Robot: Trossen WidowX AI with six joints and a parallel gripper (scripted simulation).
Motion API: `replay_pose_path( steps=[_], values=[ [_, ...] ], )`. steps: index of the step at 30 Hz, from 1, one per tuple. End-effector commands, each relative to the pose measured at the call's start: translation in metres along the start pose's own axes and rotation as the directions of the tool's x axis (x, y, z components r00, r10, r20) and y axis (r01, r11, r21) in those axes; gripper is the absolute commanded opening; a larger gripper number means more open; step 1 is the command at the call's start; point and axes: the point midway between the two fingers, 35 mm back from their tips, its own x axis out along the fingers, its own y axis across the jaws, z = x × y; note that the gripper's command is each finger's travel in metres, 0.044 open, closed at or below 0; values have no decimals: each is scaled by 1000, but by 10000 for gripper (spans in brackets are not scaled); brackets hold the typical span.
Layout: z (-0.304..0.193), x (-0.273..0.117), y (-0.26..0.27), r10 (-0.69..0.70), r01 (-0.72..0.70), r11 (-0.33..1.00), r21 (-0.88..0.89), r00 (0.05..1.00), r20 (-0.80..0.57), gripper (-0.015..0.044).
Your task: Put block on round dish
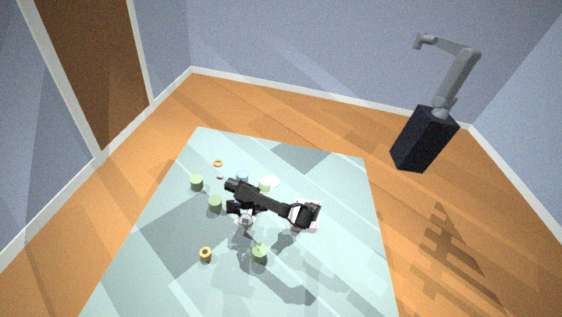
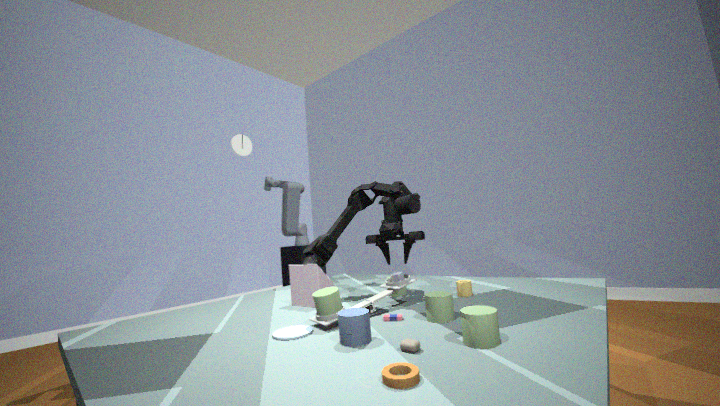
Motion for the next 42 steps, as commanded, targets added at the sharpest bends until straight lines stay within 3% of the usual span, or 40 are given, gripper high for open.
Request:
replay_pose_path(
  steps=[1, 42],
  values=[
    [10, -3, 1, -2, 2, 989, 146, 1000, -2, 260],
    [11, 48, 1, -2, 2, 986, 168, 1000, -4, 260]
  ],
)
